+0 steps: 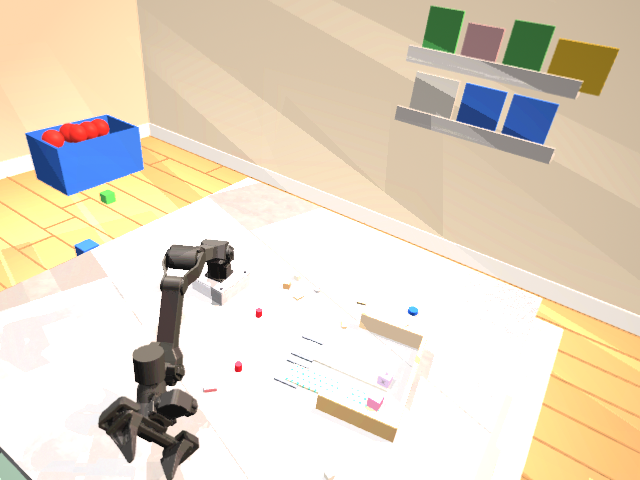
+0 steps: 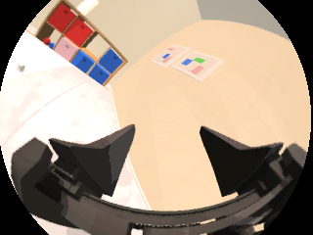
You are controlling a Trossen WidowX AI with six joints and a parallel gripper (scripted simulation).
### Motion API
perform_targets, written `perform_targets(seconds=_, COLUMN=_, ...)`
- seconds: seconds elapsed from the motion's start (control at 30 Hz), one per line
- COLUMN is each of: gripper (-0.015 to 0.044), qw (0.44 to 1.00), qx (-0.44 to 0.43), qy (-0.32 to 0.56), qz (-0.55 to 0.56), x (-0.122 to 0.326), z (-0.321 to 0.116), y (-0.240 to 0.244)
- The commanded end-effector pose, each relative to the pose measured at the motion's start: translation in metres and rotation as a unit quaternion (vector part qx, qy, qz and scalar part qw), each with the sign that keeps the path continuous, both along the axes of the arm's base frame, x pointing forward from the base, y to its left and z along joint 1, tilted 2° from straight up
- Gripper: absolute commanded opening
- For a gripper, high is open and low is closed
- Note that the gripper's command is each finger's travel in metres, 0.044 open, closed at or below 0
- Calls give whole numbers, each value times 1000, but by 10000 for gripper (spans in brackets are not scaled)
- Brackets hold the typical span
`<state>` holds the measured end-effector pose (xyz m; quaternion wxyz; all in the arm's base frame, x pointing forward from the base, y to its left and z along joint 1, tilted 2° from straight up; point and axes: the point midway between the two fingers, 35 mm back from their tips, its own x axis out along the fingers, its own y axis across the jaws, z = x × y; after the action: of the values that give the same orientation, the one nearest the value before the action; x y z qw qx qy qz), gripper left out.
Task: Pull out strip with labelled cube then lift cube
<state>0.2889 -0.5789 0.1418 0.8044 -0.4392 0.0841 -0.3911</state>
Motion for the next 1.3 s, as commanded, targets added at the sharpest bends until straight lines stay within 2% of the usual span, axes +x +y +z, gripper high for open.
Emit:
perform_targets(seconds=0.0, gripper=400, qw=1000, qx=3, qy=-1, qz=2, x=2, z=1, y=2)
perform_targets(seconds=0.23, gripper=400, qw=992, qx=106, qy=-15, qz=61, x=74, z=45, y=75)
perform_targets(seconds=0.43, gripper=400, qw=969, qx=218, qy=-17, qz=112, x=122, z=73, y=174)
perform_targets(seconds=0.6, gripper=400, qw=940, qx=309, qy=-5, qz=144, x=136, z=84, y=265)
perform_targets(seconds=0.8, gripper=400, qw=898, qx=406, qy=22, qz=167, x=120, z=81, y=372)
perform_targets(seconds=1.03, gripper=400, qw=848, qx=496, qy=76, qz=171, x=66, z=55, y=477)
perform_targets(seconds=1.17, gripper=400, qw=823, qx=533, qy=110, qz=165, x=26, z=32, y=520)
perform_targets(seconds=1.27, gripper=400, qw=819, qx=538, qy=116, qz=163, x=19, z=28, y=526)
